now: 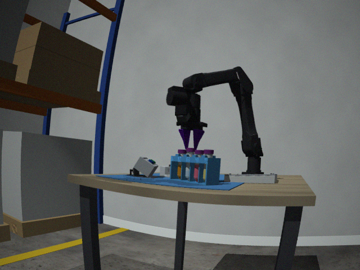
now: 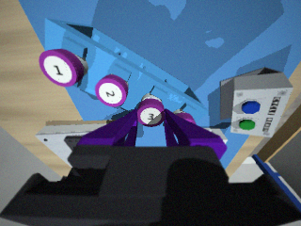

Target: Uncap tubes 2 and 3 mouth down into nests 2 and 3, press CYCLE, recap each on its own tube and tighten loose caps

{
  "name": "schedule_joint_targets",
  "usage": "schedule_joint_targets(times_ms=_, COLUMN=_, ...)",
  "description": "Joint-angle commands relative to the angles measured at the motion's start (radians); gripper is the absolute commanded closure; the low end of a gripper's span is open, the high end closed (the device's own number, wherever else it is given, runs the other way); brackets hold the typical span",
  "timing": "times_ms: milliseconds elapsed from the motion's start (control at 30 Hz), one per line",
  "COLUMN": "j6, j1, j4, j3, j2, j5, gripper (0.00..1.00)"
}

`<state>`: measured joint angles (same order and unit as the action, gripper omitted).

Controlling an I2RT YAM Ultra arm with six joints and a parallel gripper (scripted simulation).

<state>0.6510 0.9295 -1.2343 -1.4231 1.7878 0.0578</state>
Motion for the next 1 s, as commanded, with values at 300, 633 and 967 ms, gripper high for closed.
schedule_joint_targets(times_ms=300, j6=0.001, j1=-0.002, j4=0.023, j3=0.006, j2=-0.003, j5=-0.001, gripper=1.00)
schedule_joint_targets(times_ms=633, j6=0.001, j1=-0.002, j4=0.023, j3=0.006, j2=-0.003, j5=-0.001, gripper=0.51)
schedule_joint_targets(times_ms=967, j6=0.001, j1=-0.002, j4=0.023, j3=0.006, j2=-0.003, j5=-0.001, gripper=0.51)
